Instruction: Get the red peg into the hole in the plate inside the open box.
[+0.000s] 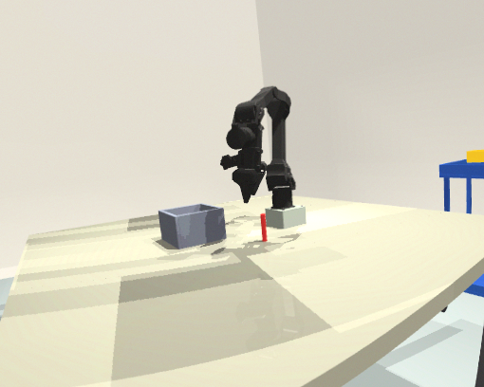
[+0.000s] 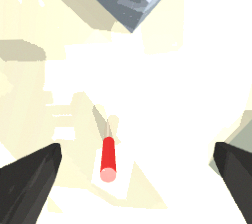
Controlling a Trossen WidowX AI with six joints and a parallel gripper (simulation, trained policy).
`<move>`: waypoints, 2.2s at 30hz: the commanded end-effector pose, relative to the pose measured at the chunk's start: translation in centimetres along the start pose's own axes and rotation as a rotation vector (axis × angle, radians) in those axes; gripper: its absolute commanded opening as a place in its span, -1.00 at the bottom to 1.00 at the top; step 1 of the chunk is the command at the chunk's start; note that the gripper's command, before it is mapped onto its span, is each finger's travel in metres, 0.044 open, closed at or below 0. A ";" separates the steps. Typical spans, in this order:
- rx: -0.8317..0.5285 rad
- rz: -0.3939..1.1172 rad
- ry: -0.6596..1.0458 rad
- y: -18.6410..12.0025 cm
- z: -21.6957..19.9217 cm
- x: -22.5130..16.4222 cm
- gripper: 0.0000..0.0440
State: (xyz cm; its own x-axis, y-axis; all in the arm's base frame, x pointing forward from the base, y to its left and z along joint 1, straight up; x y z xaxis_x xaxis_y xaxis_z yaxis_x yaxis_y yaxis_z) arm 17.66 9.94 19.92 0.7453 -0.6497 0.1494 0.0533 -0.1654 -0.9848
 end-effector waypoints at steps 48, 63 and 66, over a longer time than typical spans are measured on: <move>0.087 0.039 0.122 7.0 0.8 -1.1 -1.00; 0.126 -0.094 0.062 2.0 0.4 2.6 -1.00; 0.128 -0.114 0.061 1.1 0.3 3.5 -1.00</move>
State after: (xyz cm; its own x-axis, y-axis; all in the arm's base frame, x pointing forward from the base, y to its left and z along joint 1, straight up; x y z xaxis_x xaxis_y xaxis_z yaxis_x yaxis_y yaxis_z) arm 19.90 8.24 18.13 0.6896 -0.6849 0.2351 0.2006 -0.1313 -0.9708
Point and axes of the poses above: the point midway between the two fingers, 35 mm back from their tips, its own y axis out along the fingers, its own z axis across the jaws, x = y × z, the point moved 10 cm from there along -y, back along the fingers, and after that the axes turned 5 degrees about -y, right-handed, at the moved point
